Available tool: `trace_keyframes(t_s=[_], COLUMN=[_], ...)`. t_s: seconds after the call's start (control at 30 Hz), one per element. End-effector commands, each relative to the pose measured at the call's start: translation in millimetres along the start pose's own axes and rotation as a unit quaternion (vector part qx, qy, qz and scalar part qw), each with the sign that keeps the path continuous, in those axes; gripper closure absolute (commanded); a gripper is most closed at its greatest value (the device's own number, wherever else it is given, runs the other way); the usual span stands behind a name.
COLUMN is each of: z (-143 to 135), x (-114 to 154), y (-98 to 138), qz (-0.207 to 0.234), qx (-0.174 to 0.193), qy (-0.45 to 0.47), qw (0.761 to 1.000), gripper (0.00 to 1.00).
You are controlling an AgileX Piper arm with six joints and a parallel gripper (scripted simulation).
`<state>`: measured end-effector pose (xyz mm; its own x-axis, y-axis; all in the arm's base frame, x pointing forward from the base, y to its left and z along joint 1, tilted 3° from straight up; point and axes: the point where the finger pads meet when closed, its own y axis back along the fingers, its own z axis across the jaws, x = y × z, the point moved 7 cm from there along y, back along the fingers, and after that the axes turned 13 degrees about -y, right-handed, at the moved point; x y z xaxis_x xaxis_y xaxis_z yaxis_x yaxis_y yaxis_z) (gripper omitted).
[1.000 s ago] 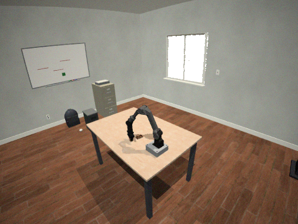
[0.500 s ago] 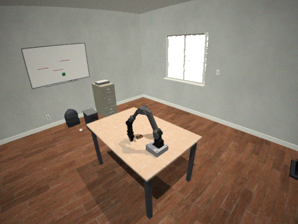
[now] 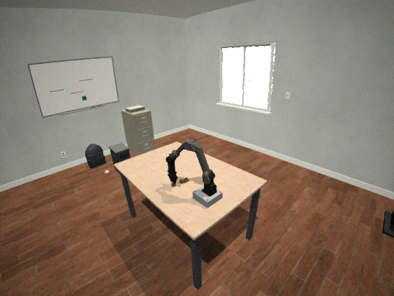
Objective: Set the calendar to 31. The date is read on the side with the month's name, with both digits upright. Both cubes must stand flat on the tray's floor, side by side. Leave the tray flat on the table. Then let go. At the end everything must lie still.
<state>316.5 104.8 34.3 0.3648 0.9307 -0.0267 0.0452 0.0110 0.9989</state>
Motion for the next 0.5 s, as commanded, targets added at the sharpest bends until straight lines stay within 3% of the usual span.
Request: trace_keyframes(t_s=[0.0, 0.27, 0.47], z=[1.0, 0.8, 0.8], x=[0.6, 0.4, 0.3], y=[12.1, 53.1, 64.2], qz=[0.002, 0.002, 0.002], qx=[-0.002, -0.002, -0.002], qy=[0.0, 0.0, 0.0], qw=[1.0, 1.0, 1.0], gripper=[0.4, 0.4, 0.4])
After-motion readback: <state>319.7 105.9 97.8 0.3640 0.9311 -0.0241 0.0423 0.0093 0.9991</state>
